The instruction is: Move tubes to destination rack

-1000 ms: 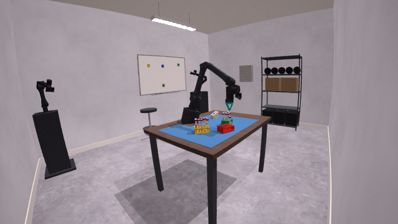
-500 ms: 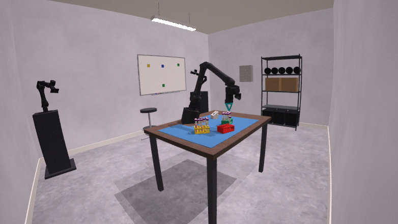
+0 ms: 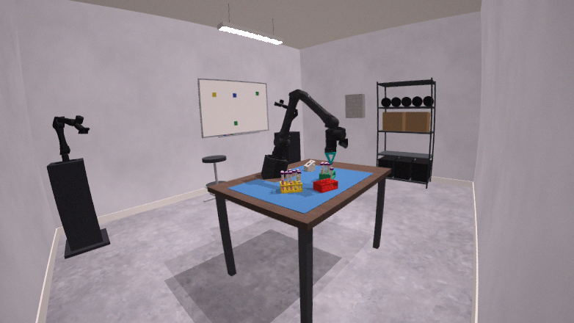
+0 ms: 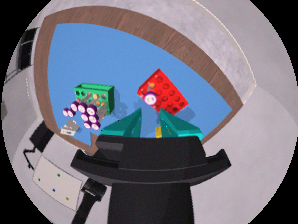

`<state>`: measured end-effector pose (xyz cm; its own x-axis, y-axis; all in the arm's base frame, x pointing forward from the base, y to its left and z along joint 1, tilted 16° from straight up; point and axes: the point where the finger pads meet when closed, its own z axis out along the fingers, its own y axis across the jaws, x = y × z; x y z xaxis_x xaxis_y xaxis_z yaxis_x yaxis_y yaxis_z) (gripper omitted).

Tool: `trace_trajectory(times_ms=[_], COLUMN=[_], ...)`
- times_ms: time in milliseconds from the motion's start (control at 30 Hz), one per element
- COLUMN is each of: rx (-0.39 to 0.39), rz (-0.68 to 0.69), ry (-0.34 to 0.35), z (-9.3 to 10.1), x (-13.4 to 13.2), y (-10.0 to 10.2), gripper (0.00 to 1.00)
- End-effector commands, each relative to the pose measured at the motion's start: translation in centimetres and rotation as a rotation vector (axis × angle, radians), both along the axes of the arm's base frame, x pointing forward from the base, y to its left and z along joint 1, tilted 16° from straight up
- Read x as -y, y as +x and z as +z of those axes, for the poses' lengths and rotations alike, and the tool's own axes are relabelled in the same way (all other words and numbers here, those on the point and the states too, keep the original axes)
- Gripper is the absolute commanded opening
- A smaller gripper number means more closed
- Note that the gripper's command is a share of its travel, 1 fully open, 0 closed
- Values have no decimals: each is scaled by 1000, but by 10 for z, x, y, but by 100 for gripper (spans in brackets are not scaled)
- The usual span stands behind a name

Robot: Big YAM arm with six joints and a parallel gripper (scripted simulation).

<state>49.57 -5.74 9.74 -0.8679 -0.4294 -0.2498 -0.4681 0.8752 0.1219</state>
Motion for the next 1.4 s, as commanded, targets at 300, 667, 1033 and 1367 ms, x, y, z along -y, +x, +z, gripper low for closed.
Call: trace_trajectory(times_ms=[300,667,1033,1367], rx=[8,40,0,8], rz=[-6,-22,-15,-11], ry=[-3,-8,-1,-2], z=[-21,-6,-26,-29], x=[-8,3,-4,-7], y=[11,25,8,11], gripper=[30,30,30,30])
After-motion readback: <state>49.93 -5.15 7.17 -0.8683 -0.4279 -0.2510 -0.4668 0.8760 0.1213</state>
